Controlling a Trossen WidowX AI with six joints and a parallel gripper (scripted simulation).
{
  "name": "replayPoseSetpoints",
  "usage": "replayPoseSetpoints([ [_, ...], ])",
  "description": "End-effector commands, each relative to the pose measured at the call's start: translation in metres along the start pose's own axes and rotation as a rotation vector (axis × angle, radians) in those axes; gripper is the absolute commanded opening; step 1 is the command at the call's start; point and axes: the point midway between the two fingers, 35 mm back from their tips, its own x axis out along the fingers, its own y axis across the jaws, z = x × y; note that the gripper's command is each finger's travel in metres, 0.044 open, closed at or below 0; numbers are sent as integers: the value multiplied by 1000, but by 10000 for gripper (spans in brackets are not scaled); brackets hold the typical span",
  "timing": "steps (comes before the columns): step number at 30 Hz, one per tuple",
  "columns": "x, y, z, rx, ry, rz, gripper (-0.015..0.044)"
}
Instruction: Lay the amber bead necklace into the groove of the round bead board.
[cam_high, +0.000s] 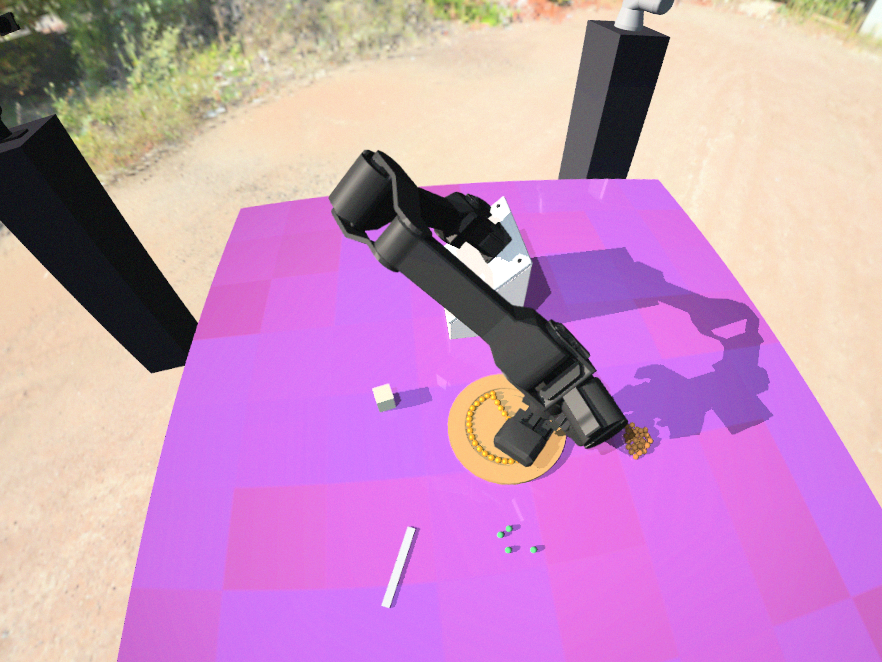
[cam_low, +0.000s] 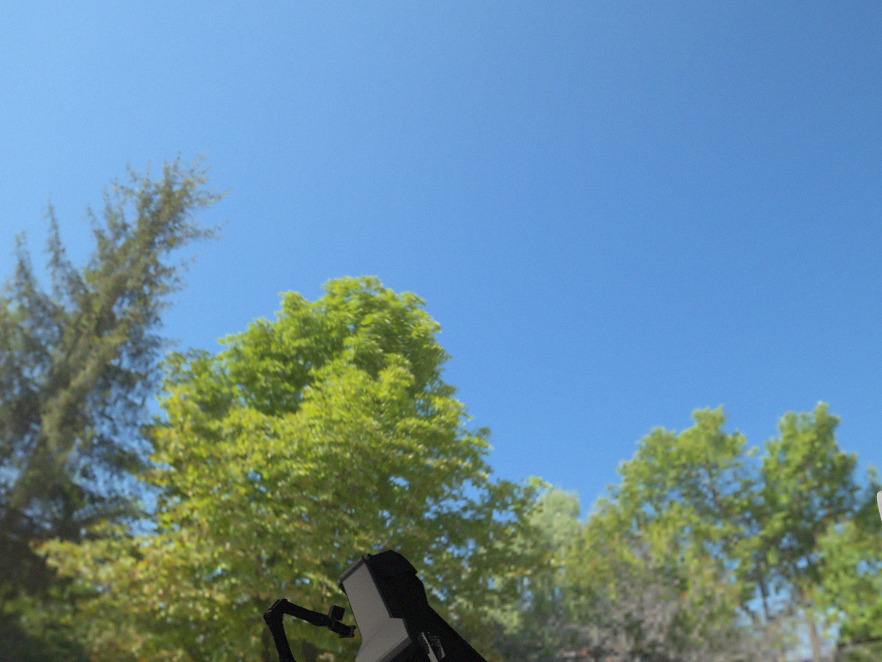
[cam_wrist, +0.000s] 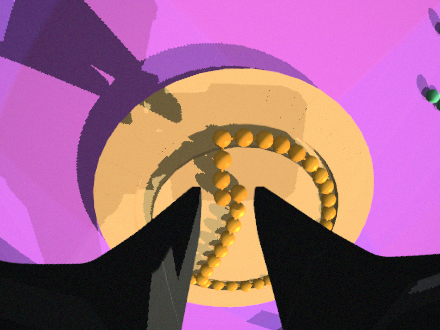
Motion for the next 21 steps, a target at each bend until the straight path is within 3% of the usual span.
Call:
replayPoseSetpoints([
  [1,8,1,-2,-5,10,4,120],
  [17,26,2,-4,-7,16,7,120],
  [21,24,2,-2,-2,10,9,93],
])
